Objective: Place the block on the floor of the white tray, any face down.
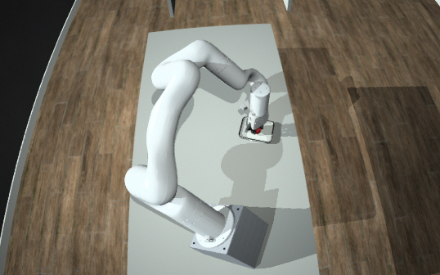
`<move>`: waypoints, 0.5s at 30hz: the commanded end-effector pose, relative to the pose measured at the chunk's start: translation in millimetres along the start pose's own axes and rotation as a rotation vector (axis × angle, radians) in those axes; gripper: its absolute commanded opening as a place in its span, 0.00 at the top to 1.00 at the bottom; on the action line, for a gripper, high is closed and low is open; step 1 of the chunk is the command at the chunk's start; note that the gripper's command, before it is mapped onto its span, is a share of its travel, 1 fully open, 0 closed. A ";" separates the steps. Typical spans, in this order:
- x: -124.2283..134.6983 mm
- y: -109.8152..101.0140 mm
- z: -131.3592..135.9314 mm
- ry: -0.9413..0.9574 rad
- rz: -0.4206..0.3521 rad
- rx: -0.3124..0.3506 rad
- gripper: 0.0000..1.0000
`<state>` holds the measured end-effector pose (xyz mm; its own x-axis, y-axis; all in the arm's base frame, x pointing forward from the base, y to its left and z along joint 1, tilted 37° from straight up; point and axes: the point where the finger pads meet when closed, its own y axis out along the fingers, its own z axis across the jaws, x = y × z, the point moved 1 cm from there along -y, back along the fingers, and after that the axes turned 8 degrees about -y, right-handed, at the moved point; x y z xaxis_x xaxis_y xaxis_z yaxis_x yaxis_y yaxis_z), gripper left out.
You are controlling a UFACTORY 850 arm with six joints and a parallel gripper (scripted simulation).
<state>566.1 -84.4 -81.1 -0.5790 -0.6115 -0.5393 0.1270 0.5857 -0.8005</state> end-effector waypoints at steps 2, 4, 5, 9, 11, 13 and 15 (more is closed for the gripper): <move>-0.4 -9.6 0.9 0.000 0.000 0.002 0.51; -0.4 -14.4 0.9 0.000 0.000 0.002 0.51; -0.4 -17.0 0.9 0.000 0.000 0.002 0.51; -0.3 -22.5 0.9 0.000 0.000 0.002 0.51; -0.3 -28.1 0.8 0.000 0.000 0.002 0.51; -0.3 -33.6 0.8 0.000 0.000 0.002 0.51; -0.3 -38.6 0.8 0.000 0.000 0.002 0.51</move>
<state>562.6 -100.8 -58.9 -0.5789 -0.6115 -0.5394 0.1272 0.5857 -0.8005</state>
